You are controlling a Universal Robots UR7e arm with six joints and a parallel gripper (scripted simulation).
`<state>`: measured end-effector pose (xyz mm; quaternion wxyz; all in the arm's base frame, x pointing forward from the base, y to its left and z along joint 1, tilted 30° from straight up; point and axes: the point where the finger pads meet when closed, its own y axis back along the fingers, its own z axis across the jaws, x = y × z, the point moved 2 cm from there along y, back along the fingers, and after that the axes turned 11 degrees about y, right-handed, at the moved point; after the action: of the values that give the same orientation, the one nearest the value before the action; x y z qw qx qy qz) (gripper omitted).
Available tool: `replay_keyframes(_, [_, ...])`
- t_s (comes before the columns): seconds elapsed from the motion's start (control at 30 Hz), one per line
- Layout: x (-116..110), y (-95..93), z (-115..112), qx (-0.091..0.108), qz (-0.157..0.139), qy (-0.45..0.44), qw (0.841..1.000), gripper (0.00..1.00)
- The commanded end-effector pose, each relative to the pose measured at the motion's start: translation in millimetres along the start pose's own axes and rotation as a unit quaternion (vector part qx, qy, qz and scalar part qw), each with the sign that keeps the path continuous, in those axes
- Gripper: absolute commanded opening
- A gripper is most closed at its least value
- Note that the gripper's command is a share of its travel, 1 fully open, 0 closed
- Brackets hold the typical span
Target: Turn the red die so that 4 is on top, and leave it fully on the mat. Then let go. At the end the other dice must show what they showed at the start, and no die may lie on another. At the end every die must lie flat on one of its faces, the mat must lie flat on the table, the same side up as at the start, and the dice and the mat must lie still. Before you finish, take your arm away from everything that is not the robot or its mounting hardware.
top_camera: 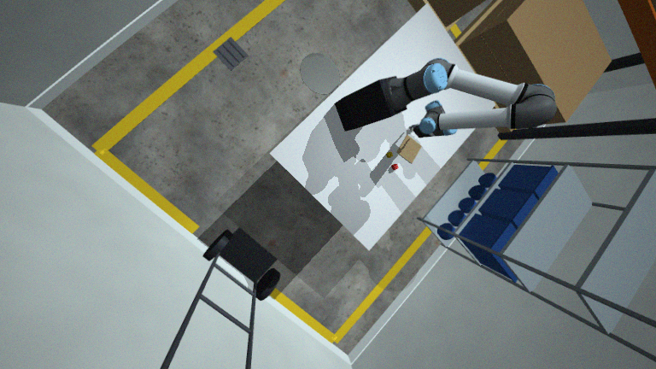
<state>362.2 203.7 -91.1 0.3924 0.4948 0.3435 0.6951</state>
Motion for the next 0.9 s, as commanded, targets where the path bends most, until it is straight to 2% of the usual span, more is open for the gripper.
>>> replay_keyframes(0.0, [8.7, 0.1, 1.9, 0.0, -0.001, 0.0, 1.0, 1.0])
replay_keyframes(0.87, [16.0, 0.1, 3.0, 0.0, -0.001, 0.0, 1.0, 1.0])
